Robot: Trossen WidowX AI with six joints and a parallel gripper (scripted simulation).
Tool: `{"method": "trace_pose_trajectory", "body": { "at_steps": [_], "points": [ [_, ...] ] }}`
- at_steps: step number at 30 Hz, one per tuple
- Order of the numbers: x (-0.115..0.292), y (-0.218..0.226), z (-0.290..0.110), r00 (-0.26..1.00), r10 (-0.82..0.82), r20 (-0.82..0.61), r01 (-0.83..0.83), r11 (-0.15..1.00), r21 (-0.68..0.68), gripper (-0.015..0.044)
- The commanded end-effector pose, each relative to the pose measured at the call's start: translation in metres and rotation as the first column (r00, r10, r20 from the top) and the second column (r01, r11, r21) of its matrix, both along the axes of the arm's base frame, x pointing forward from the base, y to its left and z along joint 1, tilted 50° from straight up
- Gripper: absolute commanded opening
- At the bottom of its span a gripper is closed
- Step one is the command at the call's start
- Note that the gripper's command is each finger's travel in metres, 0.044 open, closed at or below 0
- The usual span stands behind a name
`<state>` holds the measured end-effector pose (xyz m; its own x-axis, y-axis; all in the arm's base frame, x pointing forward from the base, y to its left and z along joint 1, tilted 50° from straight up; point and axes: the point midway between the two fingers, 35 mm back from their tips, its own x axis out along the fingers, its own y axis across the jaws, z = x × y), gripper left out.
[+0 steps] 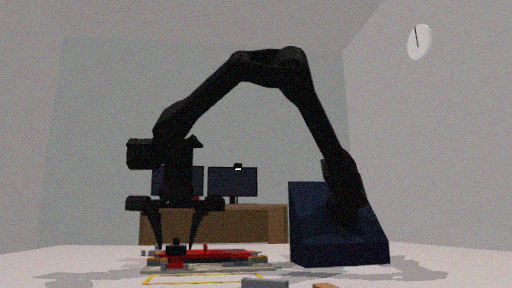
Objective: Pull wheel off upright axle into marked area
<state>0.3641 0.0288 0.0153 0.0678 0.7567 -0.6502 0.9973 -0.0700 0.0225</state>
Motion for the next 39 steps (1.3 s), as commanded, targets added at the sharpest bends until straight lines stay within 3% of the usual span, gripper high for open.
{"method": "trace_pose_trajectory", "body": {
  "at_steps": [1, 8, 14, 39],
  "points": [
    [-0.0001, 0.0003, 0.0003, 1.000, 0.002, 0.000, -0.002, 1.000, 0.000, 0.0188],
    [-0.0001, 0.0003, 0.0003, 1.000, 0.002, 0.000, -0.002, 1.000, 0.000, 0.0142],
    [-0.0001, -0.0006, 0.0010, 1.000, 0.002, 0.000, -0.002, 1.000, 0.000, 0.0000],
    [-0.0003, -0.0070, 0.0060, 1.000, 0.001, -0.001, -0.001, 1.000, 0.000, 0.0000]
  ]
}}
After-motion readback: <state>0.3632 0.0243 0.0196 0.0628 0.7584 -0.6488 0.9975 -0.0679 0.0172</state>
